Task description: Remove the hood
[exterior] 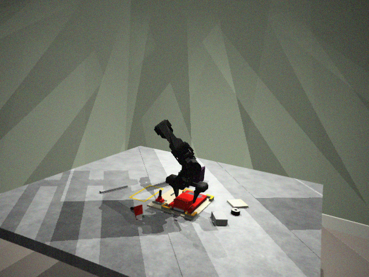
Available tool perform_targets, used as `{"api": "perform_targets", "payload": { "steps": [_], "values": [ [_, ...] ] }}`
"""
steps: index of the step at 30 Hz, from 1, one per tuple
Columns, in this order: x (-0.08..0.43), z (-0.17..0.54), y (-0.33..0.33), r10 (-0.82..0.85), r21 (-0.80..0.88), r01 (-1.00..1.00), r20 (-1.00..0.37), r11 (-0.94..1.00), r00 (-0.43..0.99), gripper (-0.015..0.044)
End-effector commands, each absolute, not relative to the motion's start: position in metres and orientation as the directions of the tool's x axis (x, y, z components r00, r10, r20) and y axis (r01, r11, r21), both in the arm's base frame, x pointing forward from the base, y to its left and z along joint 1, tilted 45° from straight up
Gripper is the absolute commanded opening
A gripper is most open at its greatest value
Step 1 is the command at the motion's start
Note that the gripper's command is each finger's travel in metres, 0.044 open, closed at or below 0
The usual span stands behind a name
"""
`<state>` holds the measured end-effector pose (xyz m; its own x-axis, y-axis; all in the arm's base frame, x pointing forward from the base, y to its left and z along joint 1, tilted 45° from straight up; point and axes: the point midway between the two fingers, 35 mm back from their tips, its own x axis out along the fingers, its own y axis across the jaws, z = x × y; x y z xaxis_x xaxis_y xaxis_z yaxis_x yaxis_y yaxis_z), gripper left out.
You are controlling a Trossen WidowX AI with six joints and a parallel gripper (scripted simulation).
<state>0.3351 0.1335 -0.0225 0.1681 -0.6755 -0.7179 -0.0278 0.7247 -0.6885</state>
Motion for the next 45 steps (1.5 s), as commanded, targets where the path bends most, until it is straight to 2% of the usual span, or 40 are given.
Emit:
{"api": "perform_targets", "payload": {
  "steps": [1,9,19,20,45],
  "values": [
    [0.335,-0.022,0.134,-0.675,-0.688,-0.027,-0.718,0.725,0.169,0.0328],
    [0.335,-0.022,0.134,-0.675,-0.688,-0.027,-0.718,0.725,0.169,0.0275],
    [0.335,-0.019,0.137,-0.675,-0.688,-0.028,-0.718,0.725,0.168,0.0012],
    [0.334,-0.018,0.138,-0.675,-0.688,-0.028,-0.718,0.725,0.168,0.0000],
    [0.332,-0.007,0.149,-0.675,-0.688,-0.028,-0.718,0.725,0.168,0.0000]
  ]
}}
